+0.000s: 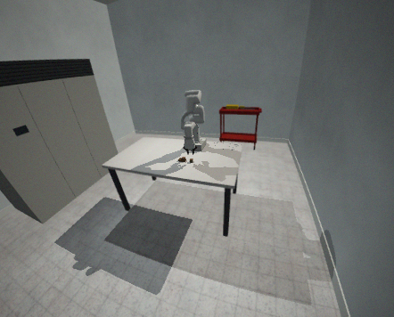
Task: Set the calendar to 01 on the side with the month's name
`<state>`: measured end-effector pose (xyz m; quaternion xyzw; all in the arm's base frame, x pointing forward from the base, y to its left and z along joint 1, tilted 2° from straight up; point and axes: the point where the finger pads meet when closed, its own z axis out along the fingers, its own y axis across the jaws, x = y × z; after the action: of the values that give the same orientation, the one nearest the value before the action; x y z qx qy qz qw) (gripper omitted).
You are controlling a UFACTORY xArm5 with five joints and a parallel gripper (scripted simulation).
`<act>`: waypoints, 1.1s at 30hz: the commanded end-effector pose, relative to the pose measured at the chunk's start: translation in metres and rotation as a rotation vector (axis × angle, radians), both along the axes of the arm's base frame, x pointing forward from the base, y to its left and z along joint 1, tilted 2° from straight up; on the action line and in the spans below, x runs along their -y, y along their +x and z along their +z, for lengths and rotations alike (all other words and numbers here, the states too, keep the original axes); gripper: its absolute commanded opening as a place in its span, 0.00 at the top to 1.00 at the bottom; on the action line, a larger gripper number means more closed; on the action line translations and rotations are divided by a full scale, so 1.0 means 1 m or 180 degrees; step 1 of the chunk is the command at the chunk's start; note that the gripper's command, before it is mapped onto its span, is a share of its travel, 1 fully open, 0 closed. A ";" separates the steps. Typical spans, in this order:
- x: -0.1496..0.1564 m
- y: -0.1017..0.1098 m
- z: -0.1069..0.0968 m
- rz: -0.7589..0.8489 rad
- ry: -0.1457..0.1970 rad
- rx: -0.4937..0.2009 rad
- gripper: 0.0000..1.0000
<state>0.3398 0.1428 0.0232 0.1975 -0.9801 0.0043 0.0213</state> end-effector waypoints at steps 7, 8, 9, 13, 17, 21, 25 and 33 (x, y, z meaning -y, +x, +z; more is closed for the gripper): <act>0.000 0.001 0.001 0.0000 0.0004 0.0010 0.53; 0.000 0.001 0.000 0.0000 0.0004 0.0010 0.53; 0.000 0.001 0.000 0.0000 0.0004 0.0010 0.53; 0.000 0.001 -0.002 0.0000 0.0004 0.0010 0.53; 0.000 0.001 -0.005 0.0000 0.0004 0.0010 0.53; 0.000 0.001 -0.007 0.0000 0.0004 0.0010 0.53; 0.000 0.000 -0.013 0.0000 0.0004 0.0010 0.53; 0.000 0.000 -0.025 0.0000 0.0004 0.0010 0.53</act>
<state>0.3386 0.1423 0.0019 0.1975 -0.9801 0.0043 0.0213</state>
